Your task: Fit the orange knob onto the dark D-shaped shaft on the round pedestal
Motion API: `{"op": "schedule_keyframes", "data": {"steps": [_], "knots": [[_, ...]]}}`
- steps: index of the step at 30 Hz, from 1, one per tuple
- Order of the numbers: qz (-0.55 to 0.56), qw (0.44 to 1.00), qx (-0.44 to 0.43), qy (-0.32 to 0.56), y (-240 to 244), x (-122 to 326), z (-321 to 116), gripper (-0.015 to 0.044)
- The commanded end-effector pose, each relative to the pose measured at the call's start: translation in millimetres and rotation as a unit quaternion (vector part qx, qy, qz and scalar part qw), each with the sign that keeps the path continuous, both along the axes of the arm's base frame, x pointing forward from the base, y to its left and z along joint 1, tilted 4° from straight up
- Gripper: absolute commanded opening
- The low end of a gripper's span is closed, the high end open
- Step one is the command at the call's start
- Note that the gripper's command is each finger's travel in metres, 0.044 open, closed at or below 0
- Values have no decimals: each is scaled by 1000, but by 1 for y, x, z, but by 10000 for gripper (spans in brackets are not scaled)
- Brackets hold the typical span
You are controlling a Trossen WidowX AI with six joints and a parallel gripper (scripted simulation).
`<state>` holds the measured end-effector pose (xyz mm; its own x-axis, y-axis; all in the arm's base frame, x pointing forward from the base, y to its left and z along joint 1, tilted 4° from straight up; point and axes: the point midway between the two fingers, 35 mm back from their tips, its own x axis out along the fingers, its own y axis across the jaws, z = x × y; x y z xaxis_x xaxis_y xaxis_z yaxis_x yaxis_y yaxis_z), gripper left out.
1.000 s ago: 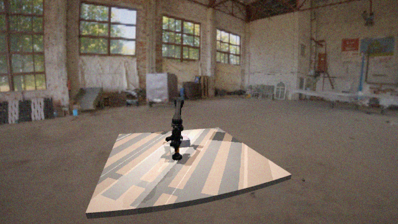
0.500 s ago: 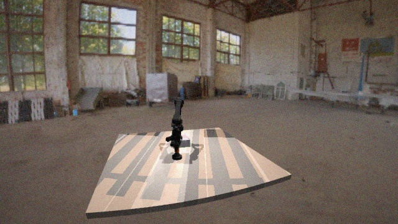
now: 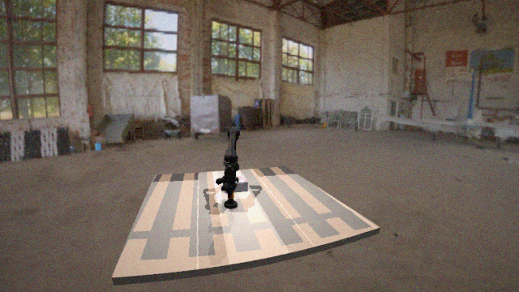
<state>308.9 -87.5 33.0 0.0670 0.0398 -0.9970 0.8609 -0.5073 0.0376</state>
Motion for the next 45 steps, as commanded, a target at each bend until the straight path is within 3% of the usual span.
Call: {"op": "schedule_keyframes", "data": {"steps": [1, 19, 35, 45], "knots": [[-15, 1000, 1, 1, 0, 0, 0, 0], [48, 999, -3, -1, 1, -1, -10, 0], [33, 999, -2, -2, 1, 0, -13, 0], [33, 999, -2, -2, 1, 0, -13, 262]]}}
